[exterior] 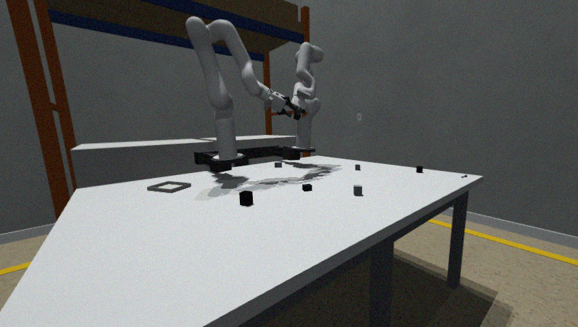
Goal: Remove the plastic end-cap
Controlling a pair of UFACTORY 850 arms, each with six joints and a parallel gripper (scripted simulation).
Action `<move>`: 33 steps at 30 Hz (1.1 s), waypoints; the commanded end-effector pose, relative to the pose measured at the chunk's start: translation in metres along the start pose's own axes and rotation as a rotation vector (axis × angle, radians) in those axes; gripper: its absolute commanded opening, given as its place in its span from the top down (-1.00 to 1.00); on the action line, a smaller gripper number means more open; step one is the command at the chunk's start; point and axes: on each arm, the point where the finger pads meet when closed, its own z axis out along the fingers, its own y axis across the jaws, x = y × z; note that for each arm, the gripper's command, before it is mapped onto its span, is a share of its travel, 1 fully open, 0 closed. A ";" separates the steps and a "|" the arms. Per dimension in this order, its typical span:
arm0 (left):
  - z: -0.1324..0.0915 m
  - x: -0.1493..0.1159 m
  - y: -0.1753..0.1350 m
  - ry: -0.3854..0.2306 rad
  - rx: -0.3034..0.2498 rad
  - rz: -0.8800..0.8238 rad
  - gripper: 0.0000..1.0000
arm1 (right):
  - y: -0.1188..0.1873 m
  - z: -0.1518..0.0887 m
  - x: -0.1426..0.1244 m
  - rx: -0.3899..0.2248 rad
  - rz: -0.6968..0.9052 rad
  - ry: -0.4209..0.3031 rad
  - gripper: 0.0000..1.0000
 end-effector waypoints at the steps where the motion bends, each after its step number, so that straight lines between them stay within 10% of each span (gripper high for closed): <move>1: 0.000 0.001 0.001 0.002 -0.001 0.000 1.00 | -0.001 0.007 -0.001 0.001 0.000 -0.001 -0.19; 33: 0.000 0.001 0.001 0.002 -0.001 0.000 1.00 | -0.001 0.036 0.000 0.001 0.000 -0.002 -0.19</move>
